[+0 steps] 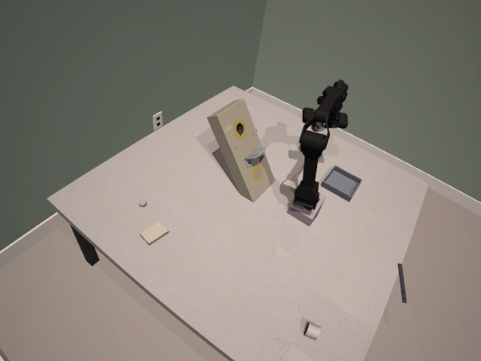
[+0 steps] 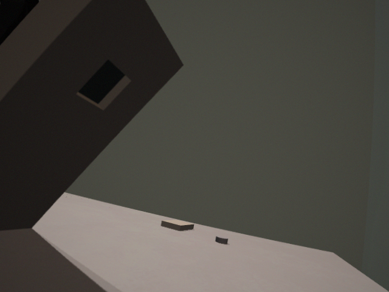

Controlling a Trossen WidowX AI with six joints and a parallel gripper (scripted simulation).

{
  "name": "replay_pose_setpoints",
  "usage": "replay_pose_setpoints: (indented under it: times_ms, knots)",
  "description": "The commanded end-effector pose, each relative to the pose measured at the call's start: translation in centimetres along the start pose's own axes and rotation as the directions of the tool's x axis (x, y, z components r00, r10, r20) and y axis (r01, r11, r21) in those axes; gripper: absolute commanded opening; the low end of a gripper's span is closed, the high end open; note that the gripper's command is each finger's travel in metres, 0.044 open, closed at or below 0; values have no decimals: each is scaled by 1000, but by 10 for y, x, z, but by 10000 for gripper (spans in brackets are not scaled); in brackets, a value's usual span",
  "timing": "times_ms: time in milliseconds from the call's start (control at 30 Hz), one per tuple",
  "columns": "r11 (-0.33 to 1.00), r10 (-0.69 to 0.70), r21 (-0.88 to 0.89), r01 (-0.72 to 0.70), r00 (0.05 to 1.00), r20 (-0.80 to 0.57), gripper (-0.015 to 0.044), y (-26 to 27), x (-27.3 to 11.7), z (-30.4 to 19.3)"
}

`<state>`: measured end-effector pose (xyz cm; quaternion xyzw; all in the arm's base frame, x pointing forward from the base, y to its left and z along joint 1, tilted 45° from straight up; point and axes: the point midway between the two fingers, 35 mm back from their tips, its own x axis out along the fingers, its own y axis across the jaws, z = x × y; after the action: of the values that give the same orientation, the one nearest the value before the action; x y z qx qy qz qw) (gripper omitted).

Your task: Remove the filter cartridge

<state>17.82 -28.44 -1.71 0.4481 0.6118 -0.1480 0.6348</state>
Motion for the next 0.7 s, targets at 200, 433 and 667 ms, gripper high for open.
replay_pose_setpoints:
  times_ms: [200,433,667]
  knots:
    - [993,-58,108,57,998,13,0,-25,6,-4]
    - [961,-141,240,136,990,5,0,-74,28,-28]
    - [906,-218,368,209,976,-19,0,-115,50,-60]
